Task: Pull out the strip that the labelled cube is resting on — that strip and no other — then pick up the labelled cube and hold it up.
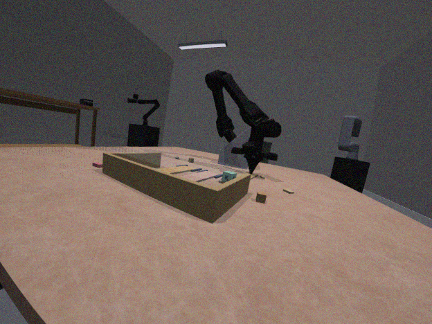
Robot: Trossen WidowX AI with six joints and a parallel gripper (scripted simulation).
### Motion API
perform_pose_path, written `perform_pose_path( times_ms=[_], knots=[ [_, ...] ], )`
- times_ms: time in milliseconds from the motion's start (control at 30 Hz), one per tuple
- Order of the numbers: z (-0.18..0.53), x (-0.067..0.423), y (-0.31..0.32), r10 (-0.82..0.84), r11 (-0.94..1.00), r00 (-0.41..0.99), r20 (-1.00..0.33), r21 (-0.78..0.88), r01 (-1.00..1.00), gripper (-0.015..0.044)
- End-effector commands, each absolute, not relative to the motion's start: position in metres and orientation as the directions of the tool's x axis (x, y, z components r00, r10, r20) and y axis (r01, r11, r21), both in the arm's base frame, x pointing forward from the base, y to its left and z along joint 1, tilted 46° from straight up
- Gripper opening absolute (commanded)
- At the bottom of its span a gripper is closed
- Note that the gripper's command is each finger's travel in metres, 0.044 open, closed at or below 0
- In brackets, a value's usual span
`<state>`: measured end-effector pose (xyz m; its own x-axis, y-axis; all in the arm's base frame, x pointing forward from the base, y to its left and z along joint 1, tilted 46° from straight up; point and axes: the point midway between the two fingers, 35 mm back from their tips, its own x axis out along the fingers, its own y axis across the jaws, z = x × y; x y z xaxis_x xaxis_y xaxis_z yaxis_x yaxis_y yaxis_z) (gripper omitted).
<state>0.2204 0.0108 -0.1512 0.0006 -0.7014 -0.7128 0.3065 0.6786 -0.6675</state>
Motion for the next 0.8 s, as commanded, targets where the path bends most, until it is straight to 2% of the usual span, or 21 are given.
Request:
perform_pose_path(
  times_ms=[0,667,767],
  knots=[
    [-0.154,0.208,0.005,-0.707,0.669,-0.034,-0.707,-0.683,0.293,0.0000],
    [-0.154,0.208,0.005,-0.707,0.669,-0.034,-0.707,-0.683,0.293,0.0000],
    [-0.138,0.222,0.026,-0.702,0.676,-0.017,-0.712,-0.673,0.300,0.0000]
  ],
)
